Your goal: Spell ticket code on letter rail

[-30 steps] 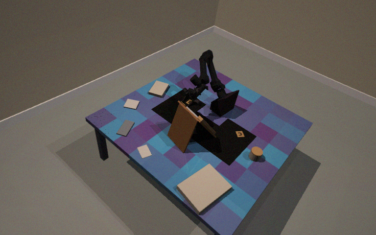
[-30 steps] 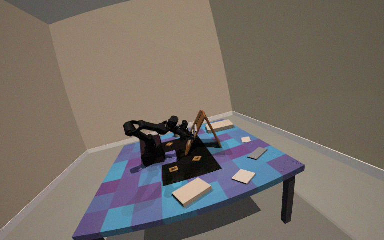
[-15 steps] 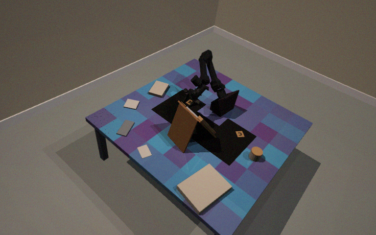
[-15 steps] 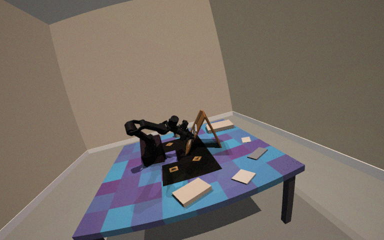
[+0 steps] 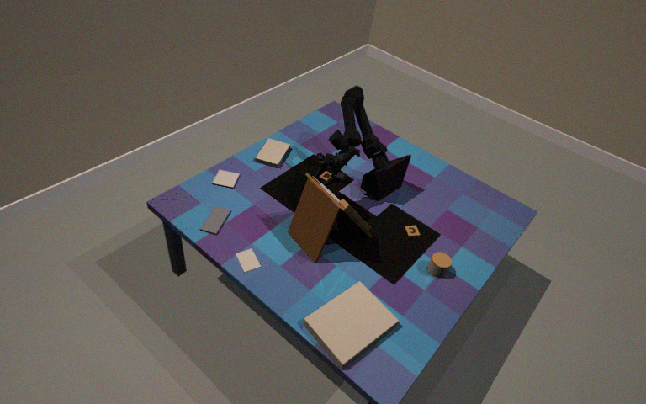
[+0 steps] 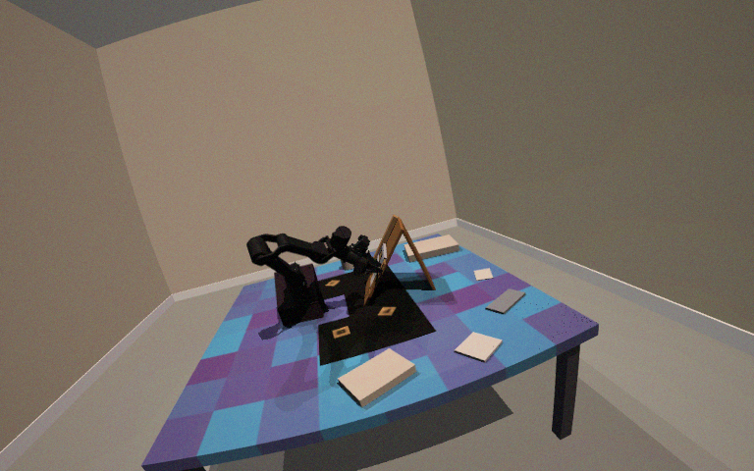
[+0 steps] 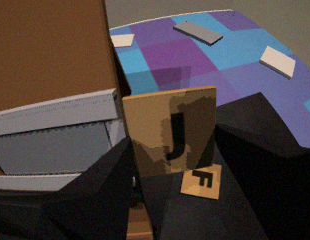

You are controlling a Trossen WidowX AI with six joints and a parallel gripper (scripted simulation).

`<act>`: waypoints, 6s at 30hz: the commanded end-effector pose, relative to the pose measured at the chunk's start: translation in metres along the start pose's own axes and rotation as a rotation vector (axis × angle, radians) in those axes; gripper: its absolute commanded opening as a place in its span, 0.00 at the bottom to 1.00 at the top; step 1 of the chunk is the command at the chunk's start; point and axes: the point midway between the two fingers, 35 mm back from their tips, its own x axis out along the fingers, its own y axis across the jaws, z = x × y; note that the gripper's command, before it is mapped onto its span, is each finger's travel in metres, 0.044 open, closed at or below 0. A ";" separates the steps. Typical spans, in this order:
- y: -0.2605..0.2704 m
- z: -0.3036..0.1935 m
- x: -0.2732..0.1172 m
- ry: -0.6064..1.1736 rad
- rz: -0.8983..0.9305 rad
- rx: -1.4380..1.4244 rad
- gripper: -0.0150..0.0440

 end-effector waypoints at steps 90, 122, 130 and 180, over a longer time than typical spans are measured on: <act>0.046 0.000 0.001 0.002 0.001 0.005 0.25; 0.058 0.000 0.000 0.002 0.001 0.005 0.25; 0.062 0.000 0.000 0.002 0.001 0.005 0.25; 0.086 0.001 0.000 0.002 0.001 0.006 0.25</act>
